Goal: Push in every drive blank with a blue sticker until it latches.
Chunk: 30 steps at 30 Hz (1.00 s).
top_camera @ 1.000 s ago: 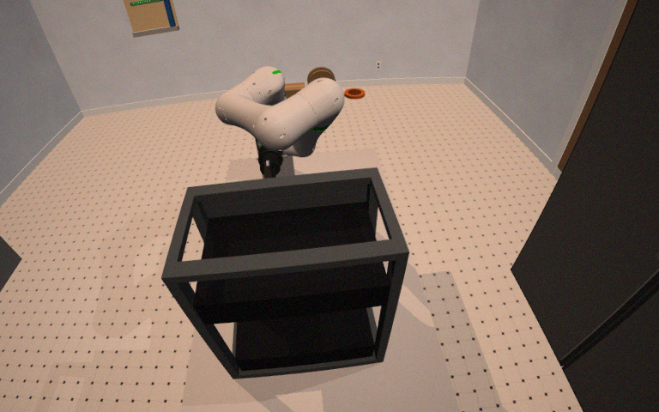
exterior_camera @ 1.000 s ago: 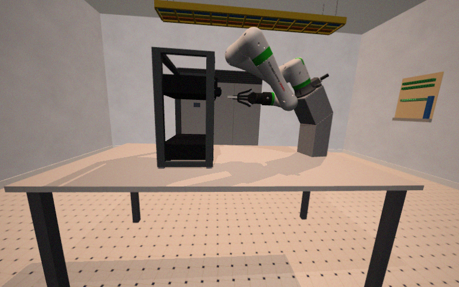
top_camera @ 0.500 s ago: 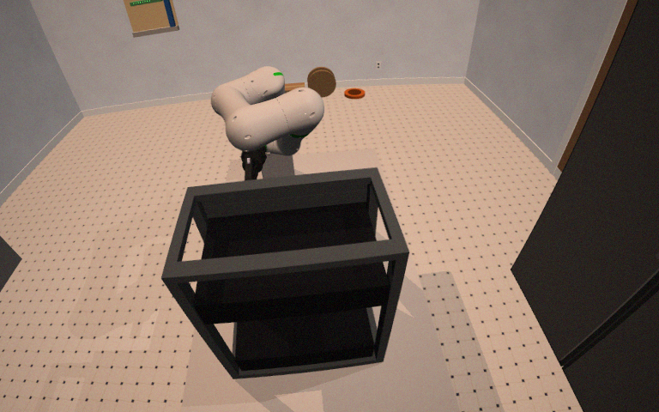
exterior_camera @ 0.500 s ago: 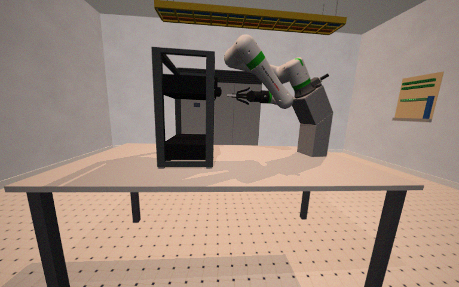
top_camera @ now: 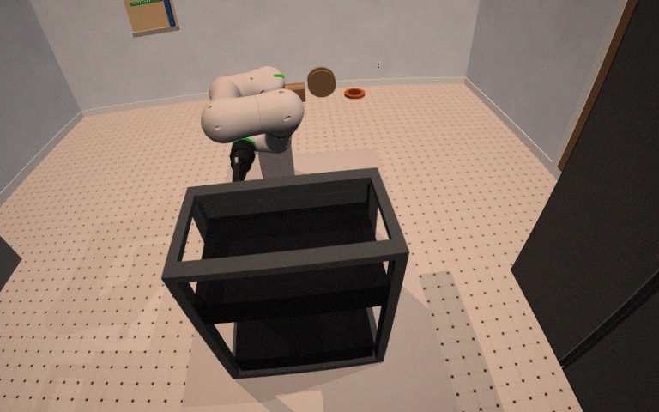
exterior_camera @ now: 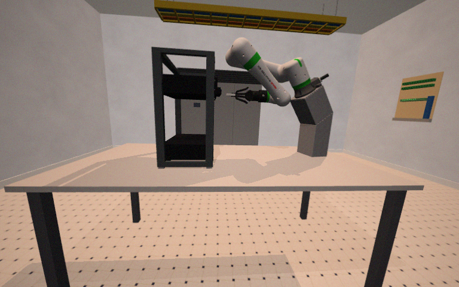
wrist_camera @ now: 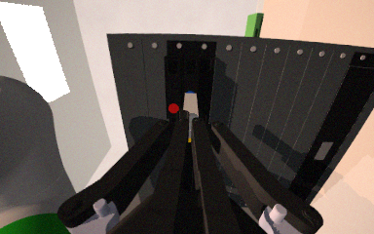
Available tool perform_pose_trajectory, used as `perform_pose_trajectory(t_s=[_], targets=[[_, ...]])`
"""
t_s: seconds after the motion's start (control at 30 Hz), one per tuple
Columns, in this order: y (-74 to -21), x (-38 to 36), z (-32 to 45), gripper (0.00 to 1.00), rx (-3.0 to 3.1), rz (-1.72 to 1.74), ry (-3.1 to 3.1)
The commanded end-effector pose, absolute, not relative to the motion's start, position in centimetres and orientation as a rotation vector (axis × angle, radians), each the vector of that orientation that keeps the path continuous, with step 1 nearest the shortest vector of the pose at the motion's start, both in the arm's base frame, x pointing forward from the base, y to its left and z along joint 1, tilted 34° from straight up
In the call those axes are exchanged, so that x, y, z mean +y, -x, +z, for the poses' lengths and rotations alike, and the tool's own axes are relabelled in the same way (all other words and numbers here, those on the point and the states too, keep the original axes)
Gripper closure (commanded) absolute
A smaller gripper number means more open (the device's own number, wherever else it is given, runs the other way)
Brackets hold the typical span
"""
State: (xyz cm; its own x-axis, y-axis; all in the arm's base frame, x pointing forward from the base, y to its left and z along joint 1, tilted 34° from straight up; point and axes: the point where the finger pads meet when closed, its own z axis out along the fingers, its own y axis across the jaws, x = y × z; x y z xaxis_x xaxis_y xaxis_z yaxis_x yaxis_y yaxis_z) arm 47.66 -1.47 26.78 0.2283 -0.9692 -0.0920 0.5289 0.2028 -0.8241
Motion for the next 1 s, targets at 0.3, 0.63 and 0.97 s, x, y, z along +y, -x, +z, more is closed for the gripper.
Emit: perform_pose_trajectory(t_s=[0.3,0.63,0.97], targets=[[-50.8,-1.0,28.9,1.0,0.715,-1.18,0.761],[-50.9,-1.0,29.0,1.0,0.715,-1.18,0.761],[-50.9,-1.0,29.0,1.0,0.715,-1.18,0.761]])
